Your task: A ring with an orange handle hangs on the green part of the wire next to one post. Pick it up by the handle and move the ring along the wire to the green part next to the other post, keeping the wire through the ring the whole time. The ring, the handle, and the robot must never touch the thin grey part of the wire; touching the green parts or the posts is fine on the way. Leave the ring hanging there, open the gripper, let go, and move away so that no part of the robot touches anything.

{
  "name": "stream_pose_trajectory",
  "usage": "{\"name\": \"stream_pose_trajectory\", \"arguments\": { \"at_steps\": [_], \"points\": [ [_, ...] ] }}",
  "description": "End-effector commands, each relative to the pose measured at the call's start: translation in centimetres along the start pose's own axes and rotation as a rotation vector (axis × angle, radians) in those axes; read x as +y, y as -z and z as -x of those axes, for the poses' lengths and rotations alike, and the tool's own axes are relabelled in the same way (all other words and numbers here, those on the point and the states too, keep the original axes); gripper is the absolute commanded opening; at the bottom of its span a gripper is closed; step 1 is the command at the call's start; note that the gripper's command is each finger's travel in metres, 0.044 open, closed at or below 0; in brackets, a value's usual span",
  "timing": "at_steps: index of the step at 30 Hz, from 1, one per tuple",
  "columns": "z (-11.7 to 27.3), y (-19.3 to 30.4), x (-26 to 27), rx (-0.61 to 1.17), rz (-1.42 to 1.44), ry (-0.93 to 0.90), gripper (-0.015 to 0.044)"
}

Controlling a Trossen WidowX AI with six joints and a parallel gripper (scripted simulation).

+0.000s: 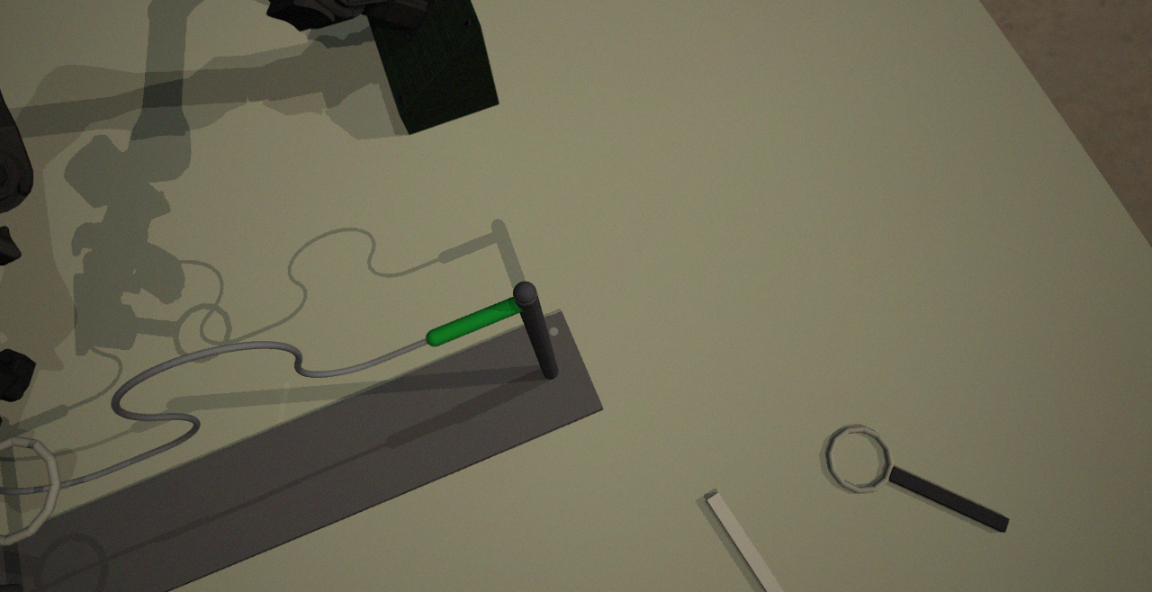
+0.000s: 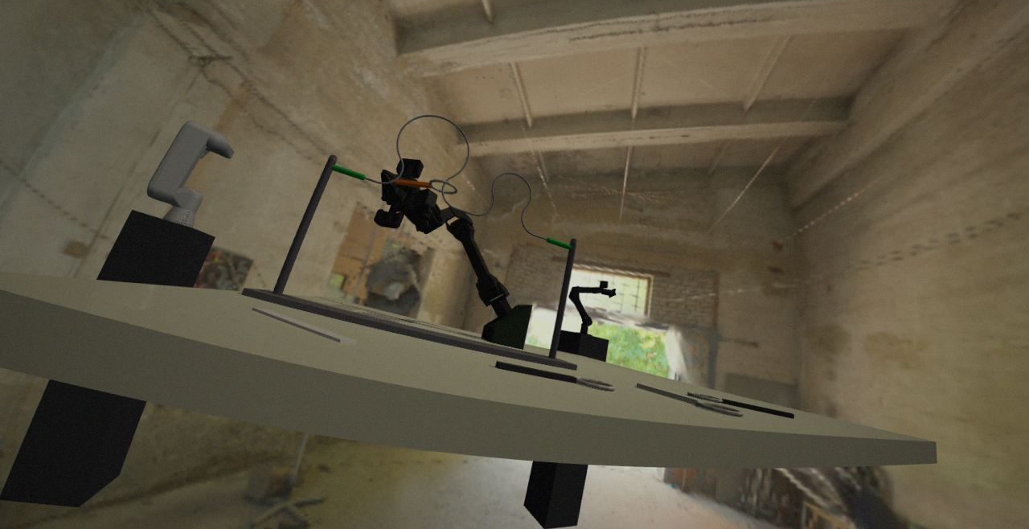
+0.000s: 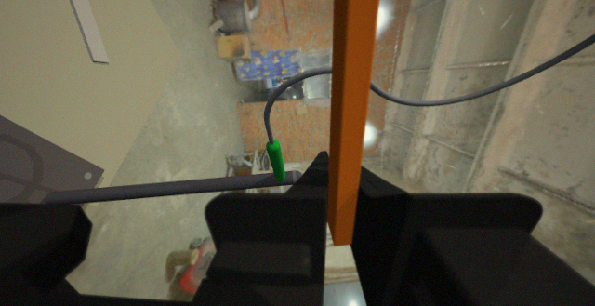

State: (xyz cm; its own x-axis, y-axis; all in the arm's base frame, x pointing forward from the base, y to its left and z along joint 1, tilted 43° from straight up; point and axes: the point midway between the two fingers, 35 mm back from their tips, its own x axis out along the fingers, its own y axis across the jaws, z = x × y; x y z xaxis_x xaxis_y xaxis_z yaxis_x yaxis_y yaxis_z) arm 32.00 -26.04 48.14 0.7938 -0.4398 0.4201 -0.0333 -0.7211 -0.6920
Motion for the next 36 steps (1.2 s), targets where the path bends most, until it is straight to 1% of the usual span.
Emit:
{"name": "stream_pose_trajectory", "arguments": {
  "at_steps": [1, 18, 36],
  "points": [
    [0.2, -0.1, 1.7, 0.014, -0.091, -0.053, -0.015],
    [2.1, -1.9, 7.8, 0.062, -0.456, -0.265, -0.015],
    [5.1, -6.1, 12.6, 0.112, -0.841, -0.488, -0.015]
  ]
}}
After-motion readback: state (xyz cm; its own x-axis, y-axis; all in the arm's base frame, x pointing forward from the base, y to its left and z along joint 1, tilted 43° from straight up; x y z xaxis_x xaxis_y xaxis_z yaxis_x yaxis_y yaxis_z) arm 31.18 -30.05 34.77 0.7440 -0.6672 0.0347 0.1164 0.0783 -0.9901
